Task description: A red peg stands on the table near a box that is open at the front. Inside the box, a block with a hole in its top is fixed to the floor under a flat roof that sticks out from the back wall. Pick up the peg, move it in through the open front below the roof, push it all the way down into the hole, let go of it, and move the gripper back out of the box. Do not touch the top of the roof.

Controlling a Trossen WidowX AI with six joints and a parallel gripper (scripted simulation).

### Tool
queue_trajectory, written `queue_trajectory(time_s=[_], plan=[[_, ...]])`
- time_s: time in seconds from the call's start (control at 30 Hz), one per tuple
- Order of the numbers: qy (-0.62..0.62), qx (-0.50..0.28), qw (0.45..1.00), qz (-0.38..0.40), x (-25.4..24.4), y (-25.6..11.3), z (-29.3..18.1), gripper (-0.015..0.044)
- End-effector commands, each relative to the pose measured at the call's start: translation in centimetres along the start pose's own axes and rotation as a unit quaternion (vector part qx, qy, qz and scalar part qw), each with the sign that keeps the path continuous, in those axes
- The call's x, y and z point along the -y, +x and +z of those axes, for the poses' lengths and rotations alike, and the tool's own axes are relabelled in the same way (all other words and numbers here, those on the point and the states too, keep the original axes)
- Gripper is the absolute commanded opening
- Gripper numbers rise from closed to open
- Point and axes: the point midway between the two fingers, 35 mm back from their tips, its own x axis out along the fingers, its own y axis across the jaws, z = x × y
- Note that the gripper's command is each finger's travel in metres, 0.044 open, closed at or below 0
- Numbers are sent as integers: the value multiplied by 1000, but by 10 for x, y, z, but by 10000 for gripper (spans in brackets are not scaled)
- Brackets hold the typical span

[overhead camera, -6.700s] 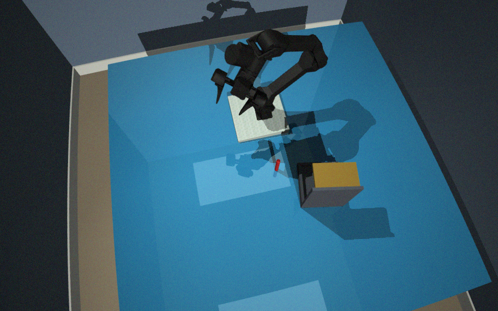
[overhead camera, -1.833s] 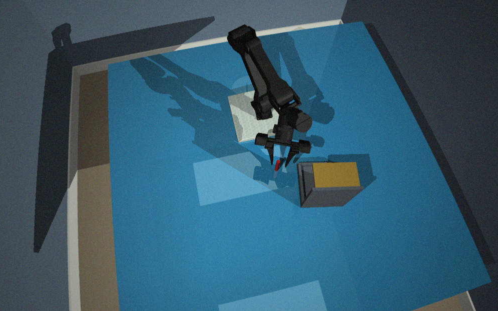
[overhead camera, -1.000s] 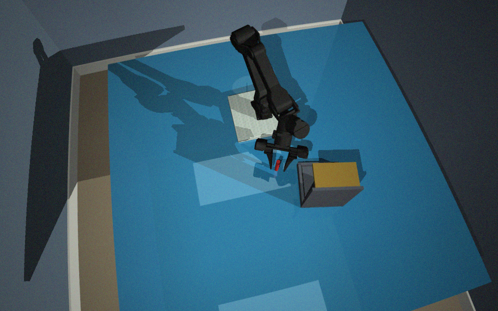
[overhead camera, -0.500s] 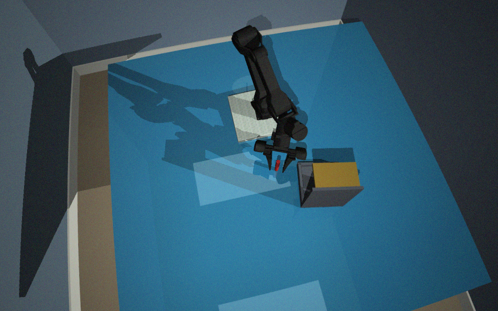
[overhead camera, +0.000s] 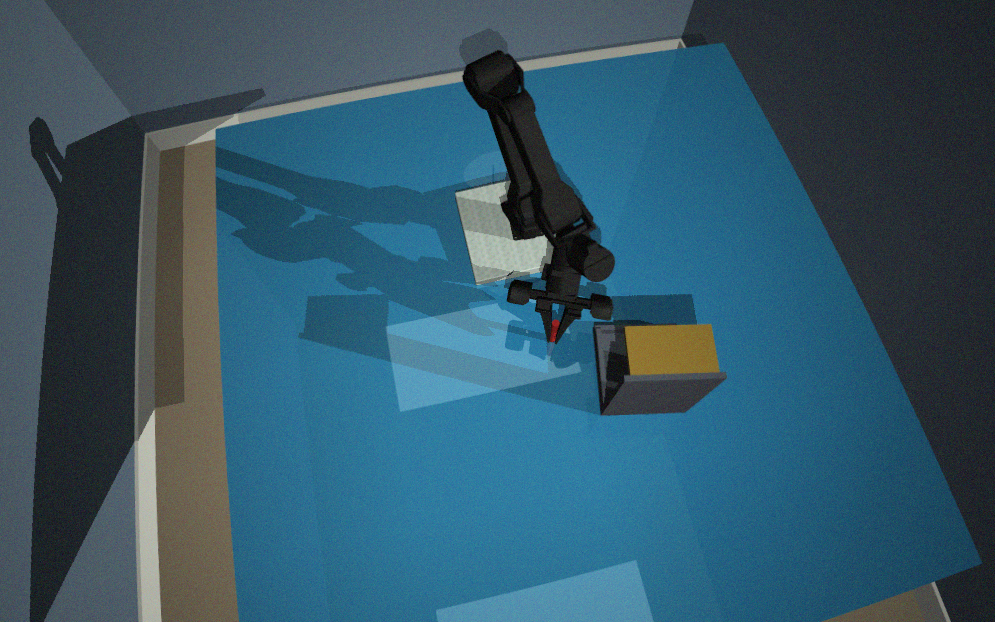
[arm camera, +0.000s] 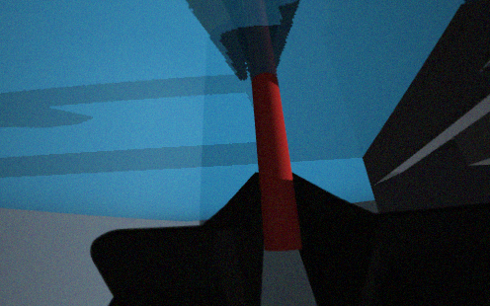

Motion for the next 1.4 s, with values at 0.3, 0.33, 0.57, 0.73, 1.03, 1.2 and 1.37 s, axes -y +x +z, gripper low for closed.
queue_trajectory(time_s=[0.3,0.33,0.57,0.73,1.03,1.2,1.37], plan=[[0,0,1000,-1,1,-10,-13,0],[0,0,1000,-1,2,-12,-14,0],[-1,1,1000,-2,2,-22,-25,0],[-1,2,1000,-2,2,-30,-32,0],[-2,2,1000,-2,3,-37,-36,0],[-4,3,1000,-5,9,-37,-38,0],[-6,4,1000,-9,17,-37,-40,0]])
